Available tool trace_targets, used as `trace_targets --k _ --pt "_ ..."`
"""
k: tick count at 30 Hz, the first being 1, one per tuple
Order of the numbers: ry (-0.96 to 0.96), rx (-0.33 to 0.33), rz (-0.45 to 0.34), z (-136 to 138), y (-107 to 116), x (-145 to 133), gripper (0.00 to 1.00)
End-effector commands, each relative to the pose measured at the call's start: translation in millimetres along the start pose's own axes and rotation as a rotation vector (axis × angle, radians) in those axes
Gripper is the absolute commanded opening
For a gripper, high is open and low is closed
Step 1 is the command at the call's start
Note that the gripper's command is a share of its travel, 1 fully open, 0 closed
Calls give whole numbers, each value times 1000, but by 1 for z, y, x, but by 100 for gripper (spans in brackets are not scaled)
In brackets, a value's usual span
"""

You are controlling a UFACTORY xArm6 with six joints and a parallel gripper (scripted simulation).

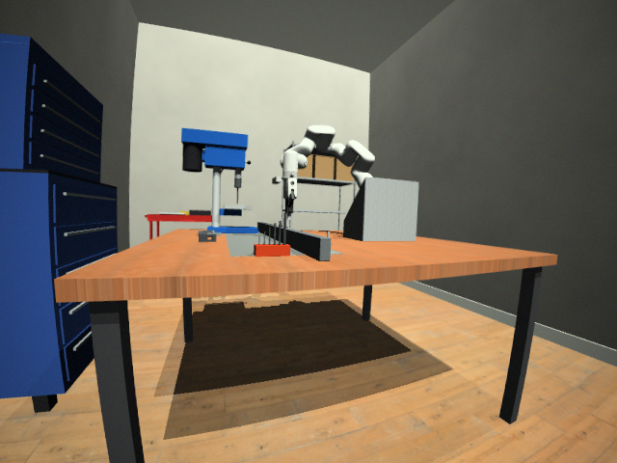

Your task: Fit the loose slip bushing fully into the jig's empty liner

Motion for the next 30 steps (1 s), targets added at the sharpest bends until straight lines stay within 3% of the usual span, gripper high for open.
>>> trace_targets --k 1,30 --pt "0 1 3 8 2 3 26" --pt "0 1 3 8 -19 3 26"
Point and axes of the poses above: the point where the finger pads meet when closed, its own y axis back along the fingers, its own z axis across the jaws, x = y × z, the point moved 7 cm from there along y, back along the fingers, and after that the axes turned 6 degrees about y, right-handed, at the moved point
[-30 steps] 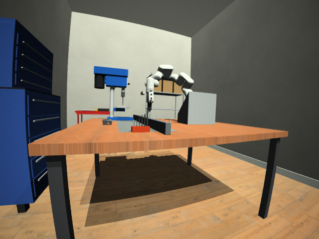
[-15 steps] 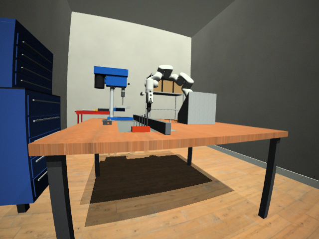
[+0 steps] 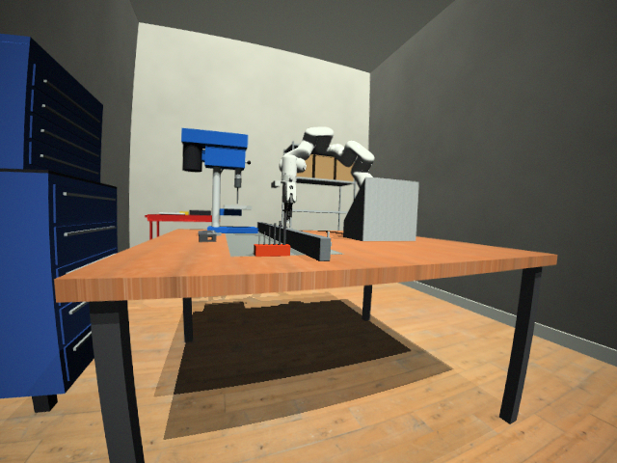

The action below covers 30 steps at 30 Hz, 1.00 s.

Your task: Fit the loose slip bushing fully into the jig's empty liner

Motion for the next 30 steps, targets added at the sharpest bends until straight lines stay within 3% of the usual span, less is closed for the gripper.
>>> trace_targets --k 1,15,30 --pt "-1 0 3 0 0 1 26" --pt "-1 0 3 0 -18 1 26" --pt "-1 0 3 0 -19 1 26"
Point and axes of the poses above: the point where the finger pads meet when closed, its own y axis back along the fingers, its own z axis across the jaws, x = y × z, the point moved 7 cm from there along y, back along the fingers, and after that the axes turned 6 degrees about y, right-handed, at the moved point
